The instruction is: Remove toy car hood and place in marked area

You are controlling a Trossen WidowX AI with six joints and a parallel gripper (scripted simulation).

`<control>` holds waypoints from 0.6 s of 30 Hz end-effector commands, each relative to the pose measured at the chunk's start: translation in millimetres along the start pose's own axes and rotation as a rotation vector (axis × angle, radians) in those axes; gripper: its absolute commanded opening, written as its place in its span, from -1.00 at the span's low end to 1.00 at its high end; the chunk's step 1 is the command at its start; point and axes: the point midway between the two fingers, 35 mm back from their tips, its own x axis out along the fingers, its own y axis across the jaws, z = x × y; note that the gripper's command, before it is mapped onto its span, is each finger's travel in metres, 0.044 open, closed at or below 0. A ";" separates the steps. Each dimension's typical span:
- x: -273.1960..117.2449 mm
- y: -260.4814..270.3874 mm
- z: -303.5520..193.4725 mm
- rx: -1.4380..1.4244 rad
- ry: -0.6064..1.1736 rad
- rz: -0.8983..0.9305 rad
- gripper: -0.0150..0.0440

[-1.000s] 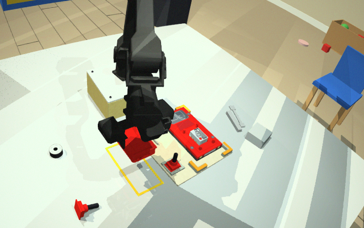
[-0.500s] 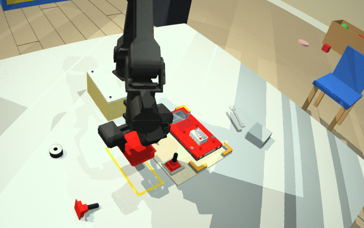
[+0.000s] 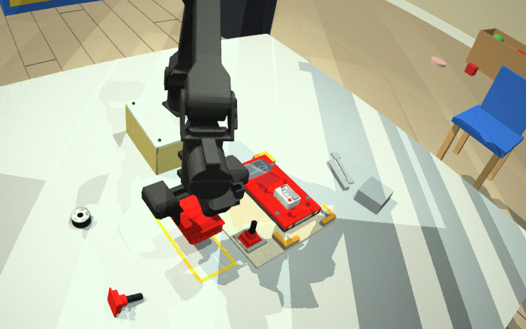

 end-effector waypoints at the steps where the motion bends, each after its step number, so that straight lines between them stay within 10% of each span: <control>1: 5.3 0.8 -0.4 -0.004 0.003 0.004 -0.49; 18: 20.7 1.2 -1.1 -0.004 0.003 0.004 -0.49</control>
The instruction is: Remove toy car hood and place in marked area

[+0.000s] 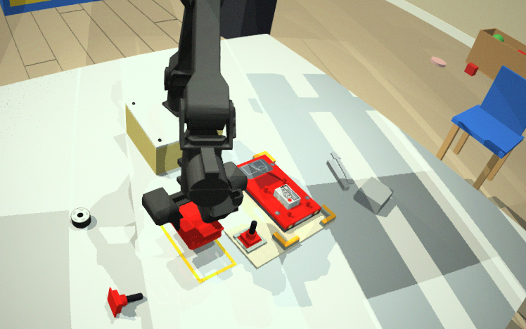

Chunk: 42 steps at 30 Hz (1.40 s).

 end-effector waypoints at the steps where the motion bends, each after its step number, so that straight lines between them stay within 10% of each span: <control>1: 5.3 1.0 -0.7 -0.003 0.003 0.004 -0.49; 42: 31.8 1.9 -2.7 -0.003 0.003 0.004 -0.49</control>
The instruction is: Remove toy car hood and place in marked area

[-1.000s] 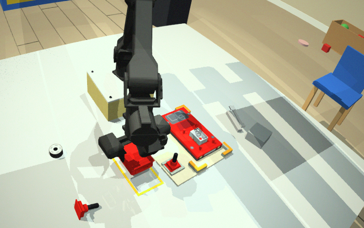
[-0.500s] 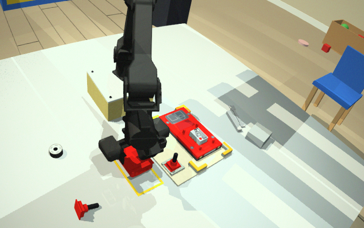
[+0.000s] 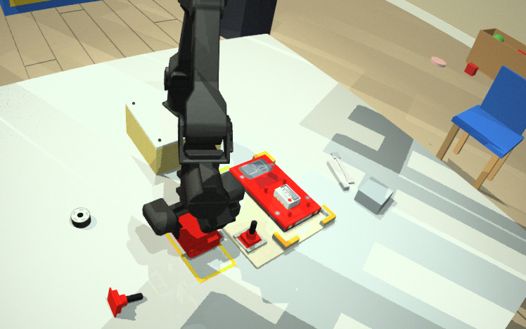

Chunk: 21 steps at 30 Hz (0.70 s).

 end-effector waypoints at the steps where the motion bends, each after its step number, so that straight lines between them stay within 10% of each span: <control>1: 2.6 0.6 0.2 -0.001 -0.001 0.002 -0.49; 21: 12.5 0.6 0.1 -0.001 0.000 0.003 -0.49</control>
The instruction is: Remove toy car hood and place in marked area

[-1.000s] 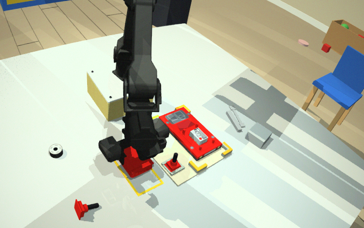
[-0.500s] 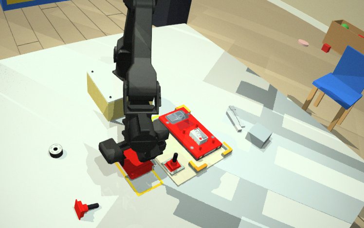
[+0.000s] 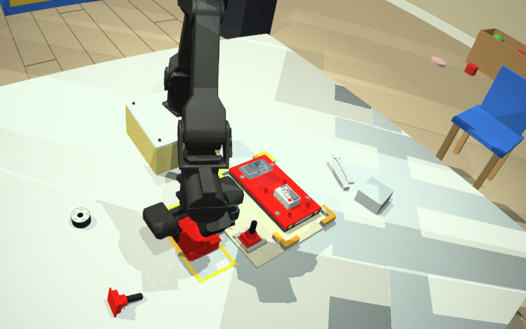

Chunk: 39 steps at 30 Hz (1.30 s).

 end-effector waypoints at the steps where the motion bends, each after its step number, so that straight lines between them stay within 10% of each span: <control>1: 2.6 0.6 0.1 -0.001 0.000 0.002 -0.49; 5: 4.6 0.6 0.0 -0.001 0.000 0.002 -0.49; 22: 0.2 -0.1 0.2 0.000 0.000 0.000 1.00; 39: -70.6 -0.2 0.2 0.000 -0.001 0.000 1.00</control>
